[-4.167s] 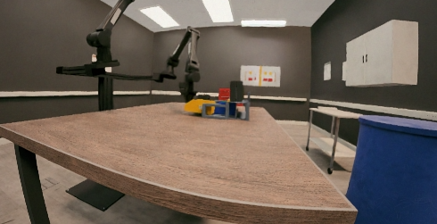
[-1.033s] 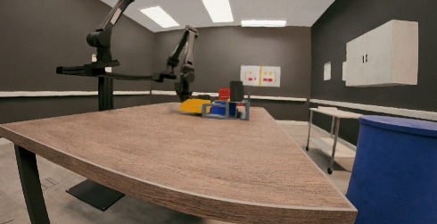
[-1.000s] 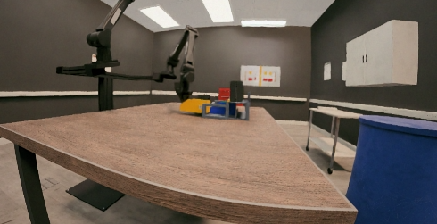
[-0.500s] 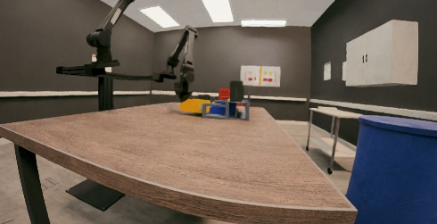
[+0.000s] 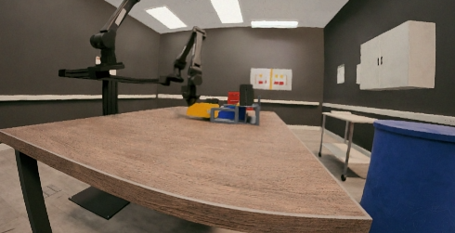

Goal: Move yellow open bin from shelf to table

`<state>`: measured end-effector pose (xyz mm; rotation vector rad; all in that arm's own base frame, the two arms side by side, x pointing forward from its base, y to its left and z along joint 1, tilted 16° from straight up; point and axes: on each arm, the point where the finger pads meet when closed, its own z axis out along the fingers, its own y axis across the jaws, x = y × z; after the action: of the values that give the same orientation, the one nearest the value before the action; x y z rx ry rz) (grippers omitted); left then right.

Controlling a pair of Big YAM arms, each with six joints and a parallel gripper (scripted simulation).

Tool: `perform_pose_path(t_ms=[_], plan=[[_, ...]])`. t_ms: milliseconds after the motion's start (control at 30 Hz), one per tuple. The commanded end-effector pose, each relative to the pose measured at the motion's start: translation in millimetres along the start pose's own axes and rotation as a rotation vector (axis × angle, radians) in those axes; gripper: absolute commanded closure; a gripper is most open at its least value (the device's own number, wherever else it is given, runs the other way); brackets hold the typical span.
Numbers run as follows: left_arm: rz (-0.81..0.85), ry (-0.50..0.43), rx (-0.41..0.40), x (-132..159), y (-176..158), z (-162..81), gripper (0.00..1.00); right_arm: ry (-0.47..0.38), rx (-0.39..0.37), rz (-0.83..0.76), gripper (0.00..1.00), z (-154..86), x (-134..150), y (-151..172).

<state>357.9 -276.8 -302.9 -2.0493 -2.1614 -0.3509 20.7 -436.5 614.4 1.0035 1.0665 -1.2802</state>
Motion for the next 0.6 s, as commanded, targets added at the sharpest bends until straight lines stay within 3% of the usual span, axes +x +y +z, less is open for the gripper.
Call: perform_pose_path(t_ms=[0, 567], plan=[[0.038, -0.031, -0.021, -17.4, 0.0, -13.0, 1.0, -0.042, 0.007, 0.011, 0.0, -6.6, -13.8, -3.3], [0.041, -0.033, -0.022, -18.5, 0.8, -11.0, 1.0, -0.042, 0.007, 0.011, 0.0, -6.6, -13.8, -3.3]])
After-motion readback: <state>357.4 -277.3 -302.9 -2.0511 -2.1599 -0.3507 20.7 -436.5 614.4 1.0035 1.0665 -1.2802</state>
